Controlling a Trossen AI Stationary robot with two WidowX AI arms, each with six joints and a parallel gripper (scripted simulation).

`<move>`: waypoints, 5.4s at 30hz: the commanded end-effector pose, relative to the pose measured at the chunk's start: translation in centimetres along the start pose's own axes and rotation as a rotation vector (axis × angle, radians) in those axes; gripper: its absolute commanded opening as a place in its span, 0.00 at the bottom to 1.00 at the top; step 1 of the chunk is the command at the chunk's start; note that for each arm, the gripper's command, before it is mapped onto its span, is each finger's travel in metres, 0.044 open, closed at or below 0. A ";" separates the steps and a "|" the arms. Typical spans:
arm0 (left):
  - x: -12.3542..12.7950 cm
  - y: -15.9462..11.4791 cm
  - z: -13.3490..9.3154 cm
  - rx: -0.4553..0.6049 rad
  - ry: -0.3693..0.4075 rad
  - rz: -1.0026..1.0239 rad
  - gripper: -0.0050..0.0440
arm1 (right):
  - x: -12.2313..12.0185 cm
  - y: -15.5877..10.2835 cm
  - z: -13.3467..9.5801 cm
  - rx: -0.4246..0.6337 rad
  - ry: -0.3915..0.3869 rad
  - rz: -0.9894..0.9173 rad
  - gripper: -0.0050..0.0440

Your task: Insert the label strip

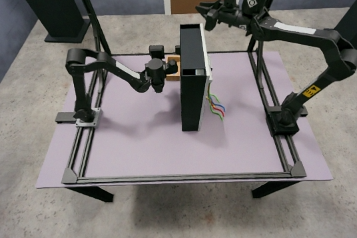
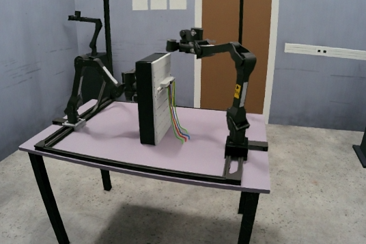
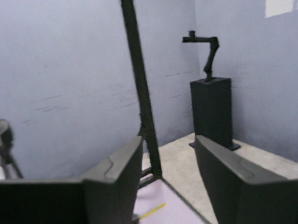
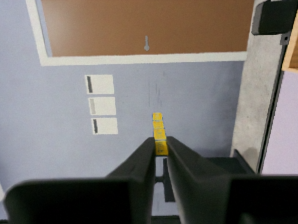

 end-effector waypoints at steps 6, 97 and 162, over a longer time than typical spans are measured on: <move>-6.3 -0.1 0.7 -0.030 -0.037 -0.003 0.43 | 0.8 0.2 0.0 -0.004 0.003 -0.023 0.00; -3.6 -20.5 13.7 -0.447 0.400 -1.669 0.43 | 0.8 0.2 0.0 -0.004 0.003 -0.023 0.00; -0.5 -20.3 18.8 -0.453 0.397 -1.670 0.43 | 0.8 0.2 0.0 -0.004 0.003 -0.023 0.00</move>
Point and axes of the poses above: on each arm, the point midway between the two fingers, 35 mm back from their tips, its own z axis out along the fingers, its own x axis across the jaws, y = z × x, the point moved 5 cm from there along -z, back along the fingers, and after that the axes turned 7 degrees about -z, right-handed, at the moved point
